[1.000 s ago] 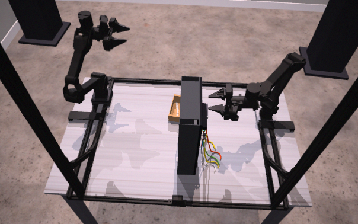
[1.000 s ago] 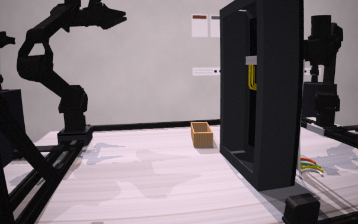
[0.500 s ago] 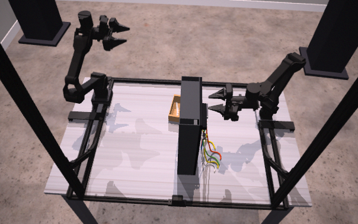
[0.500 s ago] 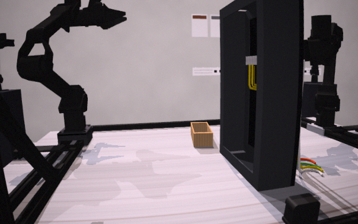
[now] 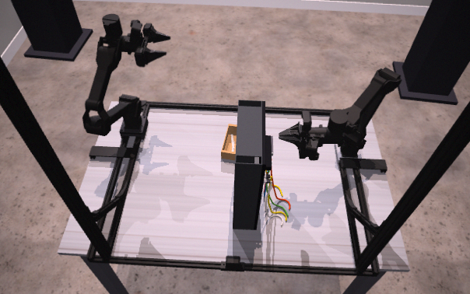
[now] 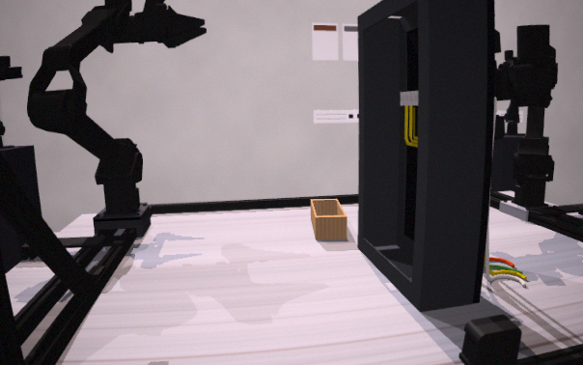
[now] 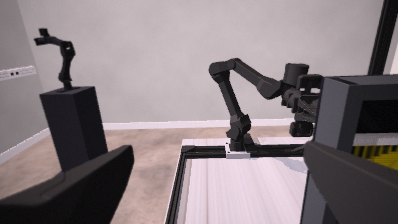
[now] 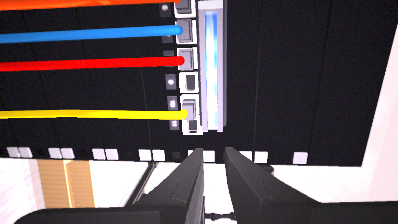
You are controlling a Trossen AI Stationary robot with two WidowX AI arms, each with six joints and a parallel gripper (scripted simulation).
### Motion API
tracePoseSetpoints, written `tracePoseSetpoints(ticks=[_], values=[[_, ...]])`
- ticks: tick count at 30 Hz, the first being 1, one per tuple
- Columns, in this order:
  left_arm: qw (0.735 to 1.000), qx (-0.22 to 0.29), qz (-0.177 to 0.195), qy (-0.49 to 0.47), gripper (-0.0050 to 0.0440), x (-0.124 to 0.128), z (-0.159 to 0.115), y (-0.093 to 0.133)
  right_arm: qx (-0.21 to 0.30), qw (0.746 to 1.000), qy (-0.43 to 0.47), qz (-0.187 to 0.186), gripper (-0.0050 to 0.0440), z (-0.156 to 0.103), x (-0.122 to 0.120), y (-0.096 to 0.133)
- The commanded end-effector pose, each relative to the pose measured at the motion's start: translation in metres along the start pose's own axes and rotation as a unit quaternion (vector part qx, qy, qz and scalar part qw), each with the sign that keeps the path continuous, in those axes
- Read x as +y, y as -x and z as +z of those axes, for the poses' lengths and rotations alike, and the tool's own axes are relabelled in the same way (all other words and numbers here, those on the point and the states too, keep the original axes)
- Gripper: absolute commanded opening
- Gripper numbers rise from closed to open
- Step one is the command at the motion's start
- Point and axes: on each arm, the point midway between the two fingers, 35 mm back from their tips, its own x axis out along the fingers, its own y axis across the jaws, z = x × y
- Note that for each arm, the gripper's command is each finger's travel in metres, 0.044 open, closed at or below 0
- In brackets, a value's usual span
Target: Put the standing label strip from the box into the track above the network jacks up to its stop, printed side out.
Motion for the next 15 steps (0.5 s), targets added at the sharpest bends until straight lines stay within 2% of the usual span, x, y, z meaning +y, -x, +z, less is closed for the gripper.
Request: tracePoseSetpoints(ticks=[1,15], values=[[1.0,0.0,0.0,-0.001,0.044,0.001,0.001,0.0,0.0,1.0,-0.007,-0.003,0.0,-0.001,-0.002,0.009],[1.0,0.0,0.0,-0.001,0.044,0.001,0.001,0.0,0.0,1.0,-0.007,-0.003,-0.0001,0.001,0.001,0.028]])
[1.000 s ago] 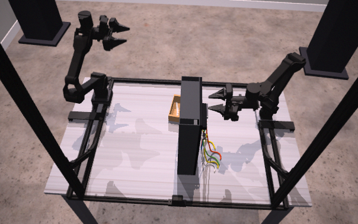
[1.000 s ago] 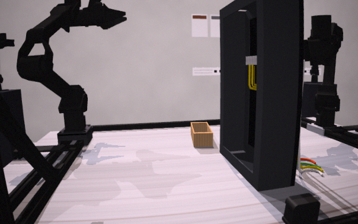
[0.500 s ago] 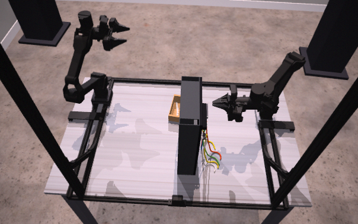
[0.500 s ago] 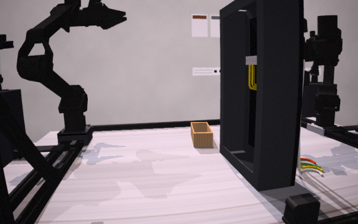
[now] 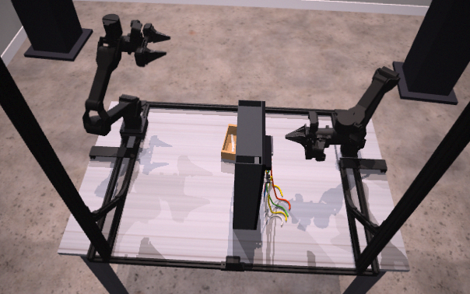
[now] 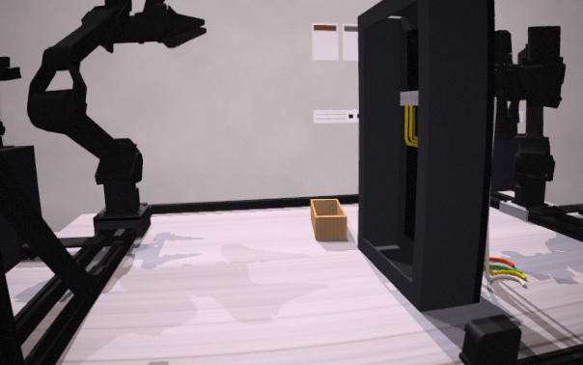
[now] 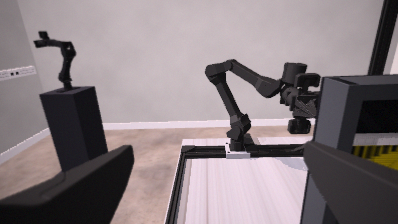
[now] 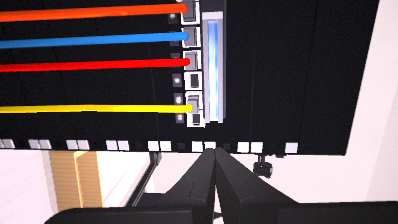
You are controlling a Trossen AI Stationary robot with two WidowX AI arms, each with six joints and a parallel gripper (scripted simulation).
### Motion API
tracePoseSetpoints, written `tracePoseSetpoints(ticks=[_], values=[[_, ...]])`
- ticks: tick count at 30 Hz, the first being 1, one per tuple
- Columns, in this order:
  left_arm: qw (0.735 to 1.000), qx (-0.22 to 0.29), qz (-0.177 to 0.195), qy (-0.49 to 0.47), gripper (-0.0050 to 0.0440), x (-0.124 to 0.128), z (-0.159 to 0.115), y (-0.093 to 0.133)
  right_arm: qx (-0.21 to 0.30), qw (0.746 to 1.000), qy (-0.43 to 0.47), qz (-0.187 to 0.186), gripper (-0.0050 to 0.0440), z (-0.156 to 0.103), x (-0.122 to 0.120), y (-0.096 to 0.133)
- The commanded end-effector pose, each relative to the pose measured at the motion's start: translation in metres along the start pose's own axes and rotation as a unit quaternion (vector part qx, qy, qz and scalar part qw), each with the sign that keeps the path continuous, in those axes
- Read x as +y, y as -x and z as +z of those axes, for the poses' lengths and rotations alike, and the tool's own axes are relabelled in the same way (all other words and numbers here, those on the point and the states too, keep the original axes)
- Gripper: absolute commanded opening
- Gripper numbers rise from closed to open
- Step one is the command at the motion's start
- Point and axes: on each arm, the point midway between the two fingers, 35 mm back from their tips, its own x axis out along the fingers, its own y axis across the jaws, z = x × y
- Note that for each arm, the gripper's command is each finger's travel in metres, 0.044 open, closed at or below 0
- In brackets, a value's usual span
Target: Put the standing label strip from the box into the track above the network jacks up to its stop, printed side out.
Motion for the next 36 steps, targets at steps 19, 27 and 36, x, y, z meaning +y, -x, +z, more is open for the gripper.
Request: tracePoseSetpoints(ticks=[19,27,36], values=[[1.0,0.0,0.0,-0.001,0.044,0.001,0.001,0.0,0.0,1.0,-0.006,-0.004,-0.005,-0.003,0.003,0.034],[1.0,0.0,0.0,-0.001,0.044,0.001,0.001,0.0,0.0,1.0,-0.016,-0.008,-0.005,0.0,-0.016,0.035],[1.0,0.0,0.0,-0.001,0.044,0.001,0.001,0.0,0.0,1.0,-0.014,-0.007,-0.005,0.03,-0.025,0.031]])
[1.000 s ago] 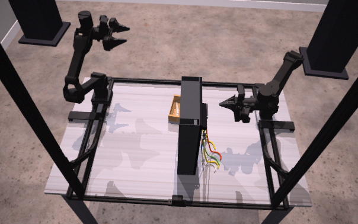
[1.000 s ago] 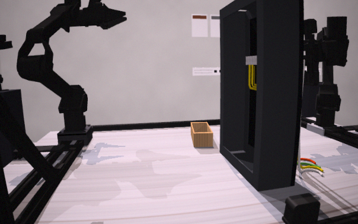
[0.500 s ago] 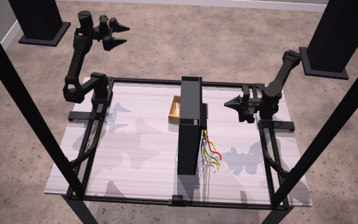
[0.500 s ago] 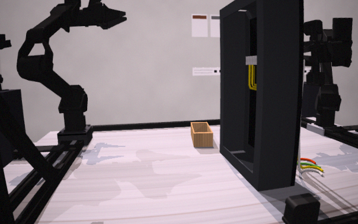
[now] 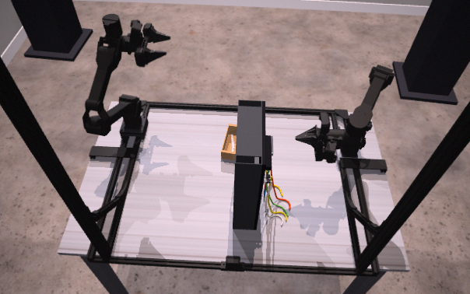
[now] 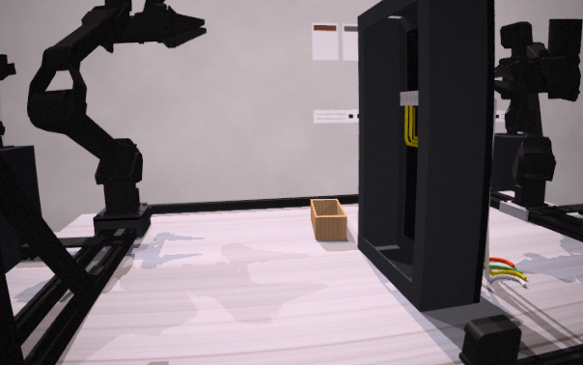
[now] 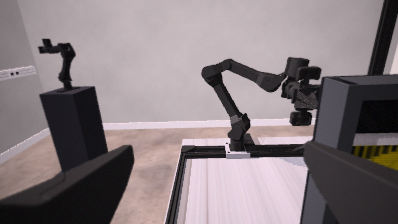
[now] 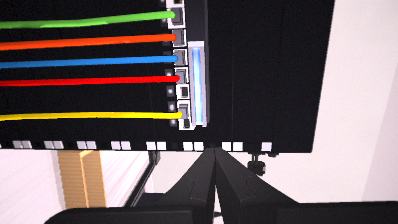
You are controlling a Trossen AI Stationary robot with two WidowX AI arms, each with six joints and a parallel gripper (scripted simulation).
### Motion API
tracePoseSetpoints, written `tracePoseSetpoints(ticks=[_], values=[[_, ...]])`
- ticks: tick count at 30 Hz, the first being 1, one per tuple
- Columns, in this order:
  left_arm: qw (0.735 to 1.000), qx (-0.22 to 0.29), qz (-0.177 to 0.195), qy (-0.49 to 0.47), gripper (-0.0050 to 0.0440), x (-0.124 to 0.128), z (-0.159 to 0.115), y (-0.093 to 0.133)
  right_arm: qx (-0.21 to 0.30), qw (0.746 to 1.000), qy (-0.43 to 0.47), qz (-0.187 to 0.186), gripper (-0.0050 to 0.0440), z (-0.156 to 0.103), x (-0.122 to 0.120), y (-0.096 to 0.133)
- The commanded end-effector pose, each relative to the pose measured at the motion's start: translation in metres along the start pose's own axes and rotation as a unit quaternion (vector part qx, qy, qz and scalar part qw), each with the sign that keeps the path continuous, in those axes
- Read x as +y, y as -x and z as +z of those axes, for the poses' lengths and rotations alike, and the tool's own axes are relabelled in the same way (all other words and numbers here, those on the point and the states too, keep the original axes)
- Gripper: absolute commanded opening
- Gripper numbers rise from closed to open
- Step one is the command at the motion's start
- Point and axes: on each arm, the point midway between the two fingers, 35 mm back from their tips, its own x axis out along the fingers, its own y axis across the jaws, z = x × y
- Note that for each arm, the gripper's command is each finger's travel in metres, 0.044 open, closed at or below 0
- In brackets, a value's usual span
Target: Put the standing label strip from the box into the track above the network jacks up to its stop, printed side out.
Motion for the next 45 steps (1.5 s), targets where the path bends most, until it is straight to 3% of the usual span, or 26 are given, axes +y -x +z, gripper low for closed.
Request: tracePoseSetpoints(ticks=[1,2,3,9,11,20,45], values=[[1.0,0.0,0.0,-0.001,0.044,0.0009,0.0014,-0.0001,0.0,1.0,-0.012,-0.004,-0.005,0.0154,-0.013,-0.0022],[1.0,0.0,0.0,-0.001,0.044,0.0009,0.0014,-0.0001,0.0,1.0,-0.011,-0.004,-0.005,0.0154,-0.0129,-0.0022],[1.0,0.0,0.0,-0.001,0.044,0.0009,0.0014,-0.0001,0.0,1.0,-0.011,-0.004,0.0024,0.0154,-0.0129,-0.0022],[1.0,0.0,0.0,-0.001,0.044,0.0009,0.0014,-0.0001,0.0,1.0,-0.007,-0.003,0.0168,0.0133,-0.0099,-0.0022],[1.0,0.0,0.0,-0.001,0.044,0.0009,0.0014,-0.0001,0.0,1.0,-0.007,-0.003,0.0168,0.0133,-0.0099,-0.0022],[1.0,0.0,0.0,-0.001,0.044,0.0009,0.0014,-0.0001,0.0,1.0,-0.007,-0.003,0.0375,0.0133,-0.0099,-0.0022],[1.0,0.0,0.0,-0.001,0.044,0.0009,0.0014,-0.0001,0.0,1.0,-0.007,-0.003,0.0375,0.0133,-0.0099,-0.0022]])
